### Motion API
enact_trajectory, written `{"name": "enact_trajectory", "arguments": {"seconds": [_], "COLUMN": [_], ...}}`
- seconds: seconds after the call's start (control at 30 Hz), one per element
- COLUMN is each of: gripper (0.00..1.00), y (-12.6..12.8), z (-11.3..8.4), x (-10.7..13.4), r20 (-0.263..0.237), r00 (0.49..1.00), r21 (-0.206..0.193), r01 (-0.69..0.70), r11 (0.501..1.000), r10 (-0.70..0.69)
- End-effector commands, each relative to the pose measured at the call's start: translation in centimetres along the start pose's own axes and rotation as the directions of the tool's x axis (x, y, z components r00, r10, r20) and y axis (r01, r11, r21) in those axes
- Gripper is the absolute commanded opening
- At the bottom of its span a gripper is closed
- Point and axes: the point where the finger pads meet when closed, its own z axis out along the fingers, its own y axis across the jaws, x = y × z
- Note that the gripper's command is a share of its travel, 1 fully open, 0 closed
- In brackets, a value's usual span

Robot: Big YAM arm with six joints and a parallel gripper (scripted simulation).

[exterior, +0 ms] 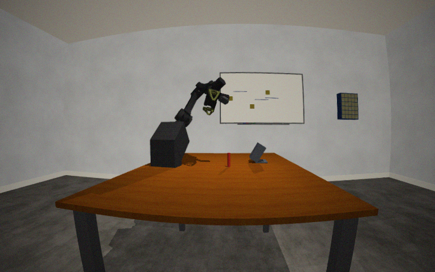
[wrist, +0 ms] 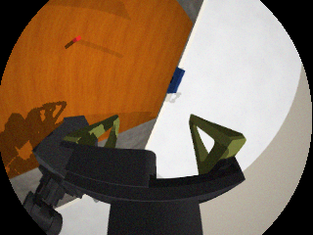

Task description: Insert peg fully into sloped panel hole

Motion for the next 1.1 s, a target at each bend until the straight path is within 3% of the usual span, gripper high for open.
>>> {"name": "enact_trajectory", "arguments": {"seconds": [0.0, 0.37, 0.43, 0.9, 1.0, 1.07], "gripper": [1.0, 1.0, 1.0, 1.0, 1.0, 1.0], "y": [-1.4, 3.7, 3.7, 11.3, 11.9, 13.0], "z": [0.1, 4.4, 4.4, 8.9, 9.1, 9.7], "x": [-3.1, -8.2, -8.2, -13.1, -13.4, -13.9], "r20": [0.041, 0.172, 0.172, 0.313, 0.32, 0.335], "r00": [0.997, 0.976, 0.976, 0.942, 0.94, 0.936], "r21": [-0.018, -0.272, -0.272, -0.549, -0.566, -0.6], "r01": [0.062, 0.178, 0.178, 0.284, 0.289, 0.298], "r11": [0.998, 0.946, 0.946, 0.786, 0.772, 0.743], "r10": [-0.061, -0.135, -0.135, -0.121, -0.116, -0.105]}}
